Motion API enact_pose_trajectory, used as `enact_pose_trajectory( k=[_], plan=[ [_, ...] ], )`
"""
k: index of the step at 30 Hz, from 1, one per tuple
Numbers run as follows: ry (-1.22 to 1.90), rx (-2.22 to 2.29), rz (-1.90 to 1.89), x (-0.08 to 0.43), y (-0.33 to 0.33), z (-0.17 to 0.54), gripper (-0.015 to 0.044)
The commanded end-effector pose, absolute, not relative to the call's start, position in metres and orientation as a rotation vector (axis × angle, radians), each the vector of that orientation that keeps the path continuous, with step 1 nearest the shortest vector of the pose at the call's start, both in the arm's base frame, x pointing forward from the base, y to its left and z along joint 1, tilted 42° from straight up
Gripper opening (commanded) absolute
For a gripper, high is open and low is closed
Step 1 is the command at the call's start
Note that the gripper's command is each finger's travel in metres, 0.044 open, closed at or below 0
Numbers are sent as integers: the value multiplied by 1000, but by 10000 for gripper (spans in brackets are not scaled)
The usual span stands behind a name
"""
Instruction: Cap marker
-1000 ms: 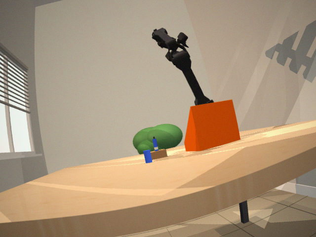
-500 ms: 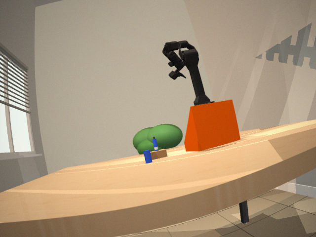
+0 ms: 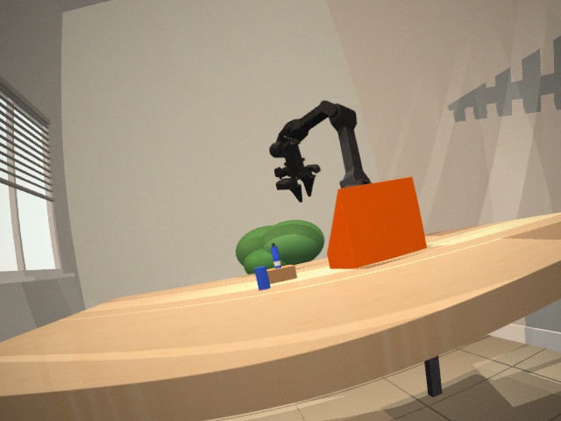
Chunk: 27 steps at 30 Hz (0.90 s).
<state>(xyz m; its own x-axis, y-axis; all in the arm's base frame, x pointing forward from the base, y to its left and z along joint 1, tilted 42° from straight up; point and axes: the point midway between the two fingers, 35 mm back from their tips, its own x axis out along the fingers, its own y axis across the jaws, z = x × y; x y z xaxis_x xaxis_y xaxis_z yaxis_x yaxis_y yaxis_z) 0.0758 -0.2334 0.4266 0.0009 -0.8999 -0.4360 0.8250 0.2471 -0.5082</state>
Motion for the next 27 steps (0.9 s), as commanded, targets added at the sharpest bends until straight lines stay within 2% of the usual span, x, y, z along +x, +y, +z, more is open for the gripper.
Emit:
enact_pose_trajectory(
  k=[1, 9, 17, 27],
  plan=[
    [936, -200, -1153, 139, -244, 391, 236],
    [1138, -393, -758, 248, -213, 318, 236],
    [1259, -581, -471, 322, -152, 247, 236],
    [1430, -1014, -23, 370, -41, 152, 236]
  ],
)
